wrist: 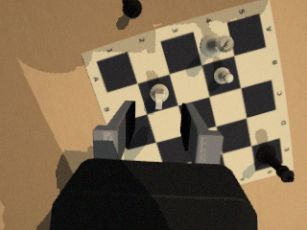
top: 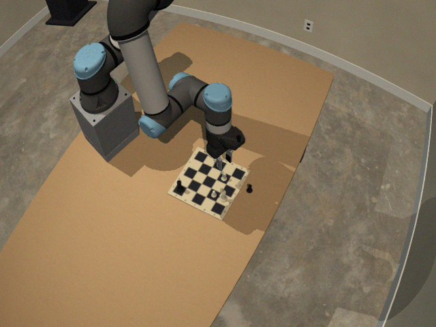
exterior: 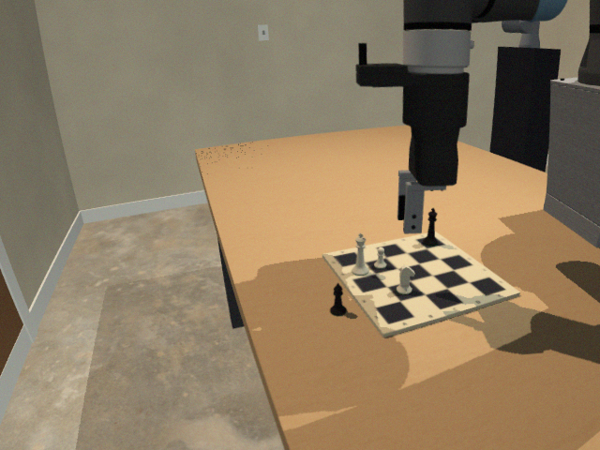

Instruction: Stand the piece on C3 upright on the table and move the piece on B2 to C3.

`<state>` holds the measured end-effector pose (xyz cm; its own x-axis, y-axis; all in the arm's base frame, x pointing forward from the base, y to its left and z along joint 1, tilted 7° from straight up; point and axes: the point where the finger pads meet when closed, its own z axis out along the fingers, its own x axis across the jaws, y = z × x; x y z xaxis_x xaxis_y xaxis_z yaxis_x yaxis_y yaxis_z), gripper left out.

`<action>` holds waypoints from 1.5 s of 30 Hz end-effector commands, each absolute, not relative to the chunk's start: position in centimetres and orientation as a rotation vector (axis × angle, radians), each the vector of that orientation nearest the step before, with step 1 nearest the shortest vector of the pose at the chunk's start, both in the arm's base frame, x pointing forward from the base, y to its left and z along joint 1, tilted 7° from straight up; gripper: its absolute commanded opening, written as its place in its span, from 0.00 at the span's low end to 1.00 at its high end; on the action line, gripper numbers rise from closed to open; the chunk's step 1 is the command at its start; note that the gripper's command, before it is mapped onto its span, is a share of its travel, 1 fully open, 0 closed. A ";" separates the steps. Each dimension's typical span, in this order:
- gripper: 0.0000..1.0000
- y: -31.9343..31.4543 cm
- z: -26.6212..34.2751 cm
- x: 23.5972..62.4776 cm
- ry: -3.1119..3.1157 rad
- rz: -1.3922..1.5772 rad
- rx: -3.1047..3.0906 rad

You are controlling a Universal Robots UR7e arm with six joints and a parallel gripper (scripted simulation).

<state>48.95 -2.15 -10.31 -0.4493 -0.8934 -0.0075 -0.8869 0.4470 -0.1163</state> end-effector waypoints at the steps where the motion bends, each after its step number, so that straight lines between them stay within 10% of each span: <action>1: 0.73 -2.2 -10.5 49.0 2.614 -0.146 -1.609; 45: 0.73 -2.5 -15.1 49.6 2.612 -0.149 -1.608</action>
<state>49.35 -2.36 -14.82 -0.4493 -0.8933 -0.0072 -0.8872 0.4471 -0.1141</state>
